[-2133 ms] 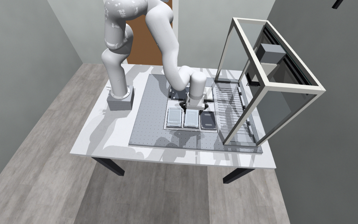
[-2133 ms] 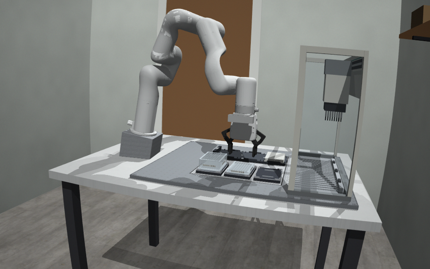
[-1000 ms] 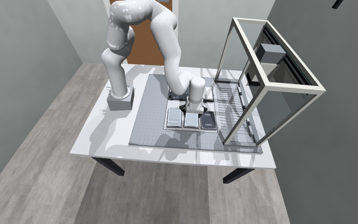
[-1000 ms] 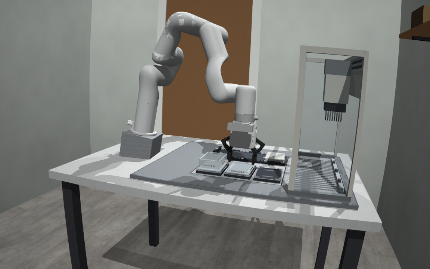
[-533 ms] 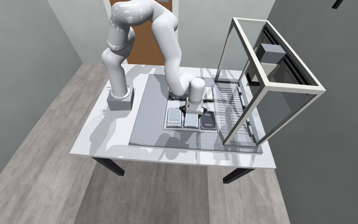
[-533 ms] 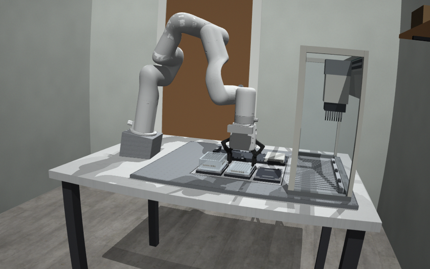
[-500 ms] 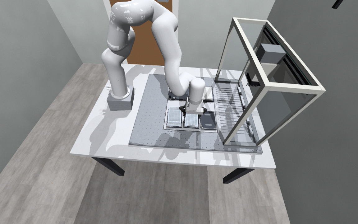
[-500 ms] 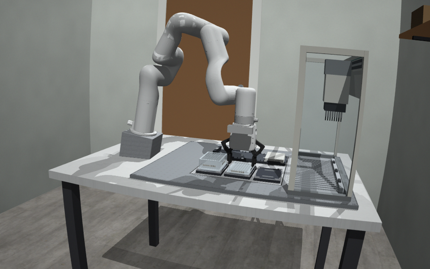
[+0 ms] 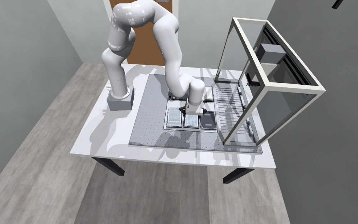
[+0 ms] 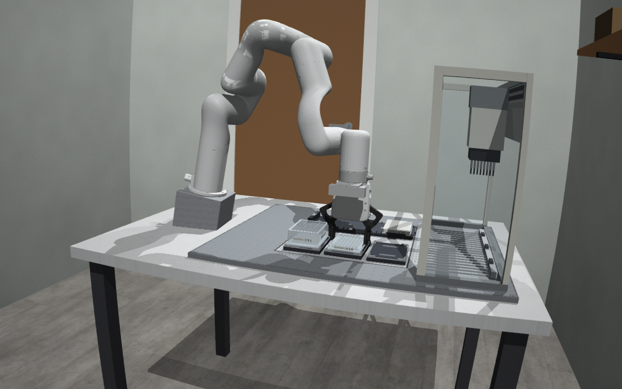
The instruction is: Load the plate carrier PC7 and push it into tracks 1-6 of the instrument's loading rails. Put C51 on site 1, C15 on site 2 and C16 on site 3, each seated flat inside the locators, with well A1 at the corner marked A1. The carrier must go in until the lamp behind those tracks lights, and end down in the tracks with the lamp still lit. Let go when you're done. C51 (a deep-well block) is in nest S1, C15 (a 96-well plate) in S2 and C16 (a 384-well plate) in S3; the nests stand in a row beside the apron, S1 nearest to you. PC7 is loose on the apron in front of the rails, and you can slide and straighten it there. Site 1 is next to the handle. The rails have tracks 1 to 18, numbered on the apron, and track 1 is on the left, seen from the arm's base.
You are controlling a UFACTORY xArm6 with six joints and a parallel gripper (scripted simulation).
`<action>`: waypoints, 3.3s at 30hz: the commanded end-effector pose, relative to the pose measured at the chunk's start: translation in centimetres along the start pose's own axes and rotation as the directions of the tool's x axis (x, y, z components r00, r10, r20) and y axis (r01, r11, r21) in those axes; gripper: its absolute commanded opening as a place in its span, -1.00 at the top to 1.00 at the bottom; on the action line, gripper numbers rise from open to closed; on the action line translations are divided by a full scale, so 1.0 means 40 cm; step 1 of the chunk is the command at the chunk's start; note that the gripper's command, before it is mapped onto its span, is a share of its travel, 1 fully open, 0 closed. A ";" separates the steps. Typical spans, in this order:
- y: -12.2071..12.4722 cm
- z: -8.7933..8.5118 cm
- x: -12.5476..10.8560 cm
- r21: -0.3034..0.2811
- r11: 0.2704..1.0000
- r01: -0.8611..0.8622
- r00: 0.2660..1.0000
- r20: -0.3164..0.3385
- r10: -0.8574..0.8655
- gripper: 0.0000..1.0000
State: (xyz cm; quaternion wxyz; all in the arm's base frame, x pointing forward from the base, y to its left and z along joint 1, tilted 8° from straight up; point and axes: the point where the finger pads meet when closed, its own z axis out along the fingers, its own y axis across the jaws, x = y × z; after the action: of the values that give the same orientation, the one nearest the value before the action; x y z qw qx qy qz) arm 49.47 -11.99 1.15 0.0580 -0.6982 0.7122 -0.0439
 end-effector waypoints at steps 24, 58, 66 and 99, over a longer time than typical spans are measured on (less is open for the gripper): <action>-0.004 0.004 0.001 0.004 1.000 0.000 1.000 -0.001 0.000 1.00; -0.004 0.004 0.001 0.004 1.000 0.000 1.000 -0.001 0.000 1.00; -0.004 0.004 0.001 0.004 1.000 0.000 1.000 -0.001 0.000 1.00; -0.004 -0.035 0.001 0.004 1.000 0.000 1.000 -0.001 0.000 1.00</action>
State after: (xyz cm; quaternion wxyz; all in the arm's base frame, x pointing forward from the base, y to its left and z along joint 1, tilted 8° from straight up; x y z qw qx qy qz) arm 49.31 -12.01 2.20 0.0580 -0.6982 0.7122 -0.0438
